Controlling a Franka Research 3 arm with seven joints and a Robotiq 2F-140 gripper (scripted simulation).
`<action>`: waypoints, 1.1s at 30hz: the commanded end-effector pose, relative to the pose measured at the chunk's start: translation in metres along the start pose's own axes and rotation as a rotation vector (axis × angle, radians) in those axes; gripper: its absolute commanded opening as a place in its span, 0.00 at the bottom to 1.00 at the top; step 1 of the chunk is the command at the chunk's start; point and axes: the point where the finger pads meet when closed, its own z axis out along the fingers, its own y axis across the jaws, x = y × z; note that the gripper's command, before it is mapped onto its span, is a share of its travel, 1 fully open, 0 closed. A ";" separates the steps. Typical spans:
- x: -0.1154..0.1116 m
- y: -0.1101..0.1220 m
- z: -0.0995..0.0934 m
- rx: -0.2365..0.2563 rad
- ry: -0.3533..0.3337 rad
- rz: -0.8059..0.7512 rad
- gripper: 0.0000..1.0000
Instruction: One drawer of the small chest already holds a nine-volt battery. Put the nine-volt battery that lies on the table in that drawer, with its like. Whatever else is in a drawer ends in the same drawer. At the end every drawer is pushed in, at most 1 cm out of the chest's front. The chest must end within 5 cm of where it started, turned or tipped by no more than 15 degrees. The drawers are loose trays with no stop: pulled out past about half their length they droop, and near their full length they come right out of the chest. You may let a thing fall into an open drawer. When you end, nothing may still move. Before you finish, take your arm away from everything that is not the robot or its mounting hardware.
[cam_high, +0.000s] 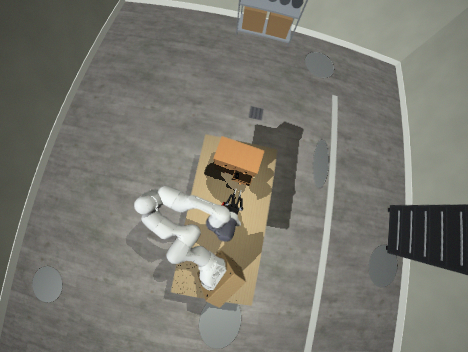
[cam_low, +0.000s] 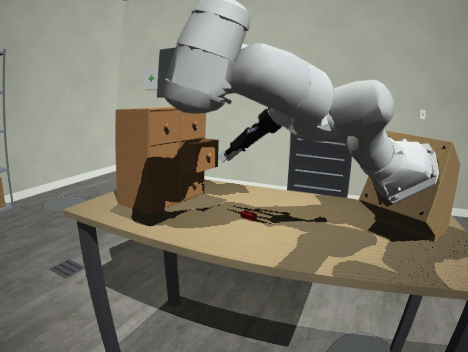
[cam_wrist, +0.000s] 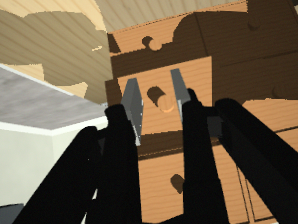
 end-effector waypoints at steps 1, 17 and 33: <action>0.002 0.003 -0.007 -0.010 0.000 -0.021 0.20; 0.016 0.002 -0.050 -0.015 0.027 -0.017 0.20; 0.015 0.002 -0.069 -0.014 0.140 -0.018 0.20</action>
